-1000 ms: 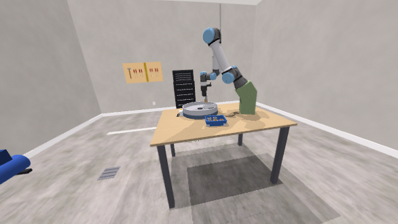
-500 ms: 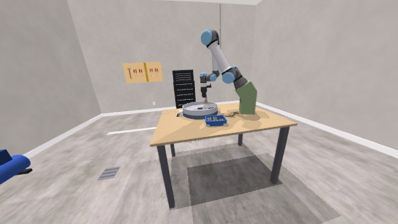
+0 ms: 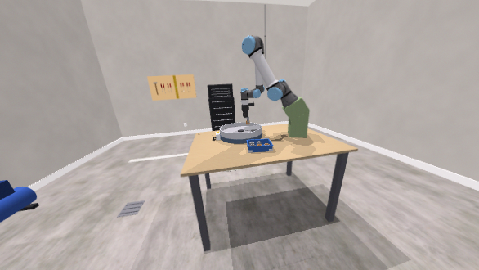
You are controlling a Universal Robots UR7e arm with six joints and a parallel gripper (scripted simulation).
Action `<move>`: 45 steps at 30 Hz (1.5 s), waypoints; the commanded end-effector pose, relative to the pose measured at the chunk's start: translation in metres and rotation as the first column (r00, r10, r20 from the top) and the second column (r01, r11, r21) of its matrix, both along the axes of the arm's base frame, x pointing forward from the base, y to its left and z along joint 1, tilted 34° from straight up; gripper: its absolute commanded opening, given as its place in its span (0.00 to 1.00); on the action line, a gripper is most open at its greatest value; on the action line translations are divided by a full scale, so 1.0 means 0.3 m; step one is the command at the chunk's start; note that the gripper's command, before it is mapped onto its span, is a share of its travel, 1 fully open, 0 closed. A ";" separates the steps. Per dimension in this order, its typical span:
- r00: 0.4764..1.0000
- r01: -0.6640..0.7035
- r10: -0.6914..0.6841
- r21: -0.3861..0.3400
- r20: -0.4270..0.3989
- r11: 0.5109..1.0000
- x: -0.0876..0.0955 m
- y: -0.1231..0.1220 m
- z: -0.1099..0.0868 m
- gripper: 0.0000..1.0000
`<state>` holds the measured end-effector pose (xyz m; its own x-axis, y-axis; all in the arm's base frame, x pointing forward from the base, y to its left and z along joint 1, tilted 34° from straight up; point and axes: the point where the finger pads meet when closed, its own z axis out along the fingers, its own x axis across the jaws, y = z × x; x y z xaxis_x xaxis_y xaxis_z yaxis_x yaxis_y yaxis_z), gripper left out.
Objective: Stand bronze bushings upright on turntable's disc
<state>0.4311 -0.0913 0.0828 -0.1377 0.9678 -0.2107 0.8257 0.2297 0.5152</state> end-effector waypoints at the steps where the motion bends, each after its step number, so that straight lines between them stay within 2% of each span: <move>1: 1.000 -0.001 0.001 -0.002 0.003 1.000 0.005 -0.001 0.005 0.00; 20: 1.000 -0.002 0.002 -0.002 0.003 1.000 0.014 -0.002 -0.005 0.00; 45: 1.000 -0.001 0.001 -0.003 0.003 1.000 0.078 -0.013 -0.100 0.00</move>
<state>0.4481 -0.0936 0.0561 -0.1398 0.9682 -0.2077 0.8273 0.2294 0.5127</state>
